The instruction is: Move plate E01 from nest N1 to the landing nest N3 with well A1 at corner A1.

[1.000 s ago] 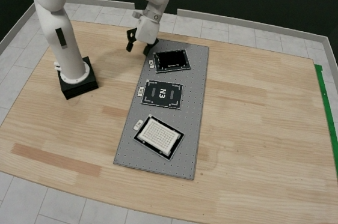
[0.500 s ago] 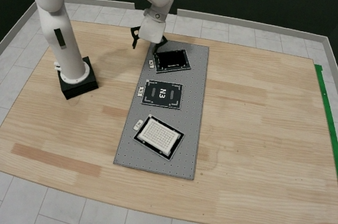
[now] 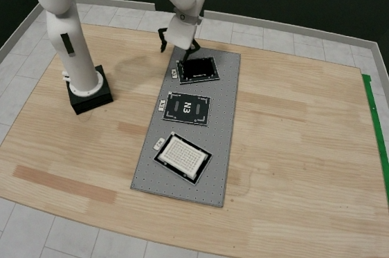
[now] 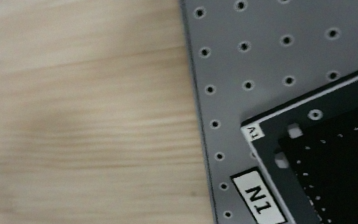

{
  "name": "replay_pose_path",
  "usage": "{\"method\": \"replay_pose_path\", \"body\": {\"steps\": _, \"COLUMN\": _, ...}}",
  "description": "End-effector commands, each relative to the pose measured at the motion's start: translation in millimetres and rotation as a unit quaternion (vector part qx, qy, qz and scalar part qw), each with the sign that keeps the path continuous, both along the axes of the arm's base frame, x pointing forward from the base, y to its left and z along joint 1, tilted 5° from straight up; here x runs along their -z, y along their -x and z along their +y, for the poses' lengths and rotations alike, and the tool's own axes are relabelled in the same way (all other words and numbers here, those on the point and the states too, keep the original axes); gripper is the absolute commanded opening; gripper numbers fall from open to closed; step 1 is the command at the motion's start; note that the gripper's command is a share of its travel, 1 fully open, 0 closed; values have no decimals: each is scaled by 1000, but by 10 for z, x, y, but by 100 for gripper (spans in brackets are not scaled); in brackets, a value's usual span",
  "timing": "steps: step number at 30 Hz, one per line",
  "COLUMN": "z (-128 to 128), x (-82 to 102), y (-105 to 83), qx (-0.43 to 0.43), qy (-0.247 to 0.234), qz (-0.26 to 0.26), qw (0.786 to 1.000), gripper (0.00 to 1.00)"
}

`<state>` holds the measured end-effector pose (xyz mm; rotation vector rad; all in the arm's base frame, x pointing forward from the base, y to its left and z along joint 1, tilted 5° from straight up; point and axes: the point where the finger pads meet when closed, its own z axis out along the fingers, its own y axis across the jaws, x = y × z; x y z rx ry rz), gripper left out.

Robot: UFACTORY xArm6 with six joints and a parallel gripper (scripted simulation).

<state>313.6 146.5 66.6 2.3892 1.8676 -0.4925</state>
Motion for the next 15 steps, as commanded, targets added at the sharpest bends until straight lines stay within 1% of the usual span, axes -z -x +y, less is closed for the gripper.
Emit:
{"method": "replay_pose_path", "body": {"steps": 1, "z": 27, "x": -37, "y": -90, "qx": 53, "qy": -8, "qz": -29, "qw": 998, "gripper": 100}}
{"method": "replay_pose_path", "body": {"steps": 2, "z": 27, "x": -37, "y": -90, "qx": 53, "qy": -8, "qz": -29, "qw": 998, "gripper": 100}}
{"method": "replay_pose_path", "body": {"steps": 6, "z": 51, "x": -105, "y": -253, "qx": 114, "qy": -19, "qz": -54, "qw": 992, "gripper": 100}}
{"method": "replay_pose_path", "body": {"steps": 8, "z": 51, "x": -105, "y": -253, "qx": 144, "qy": -24, "qz": -66, "qw": 987, "gripper": 100}}
{"method": "replay_pose_path", "body": {"steps": 10, "z": 58, "x": -148, "y": -343, "qx": 174, "qy": -30, "qz": -78, "qw": 981, "gripper": 100}}
{"method": "replay_pose_path", "body": {"steps": 12, "z": 59, "x": -157, "y": -362, "qx": 204, "qy": -35, "qz": -89, "qw": 974, "gripper": 100}}
{"method": "replay_pose_path", "body": {"steps": 15, "z": 59, "x": -214, "y": -472, "qx": 249, "qy": -44, "qz": -105, "qw": 962, "gripper": 100}}
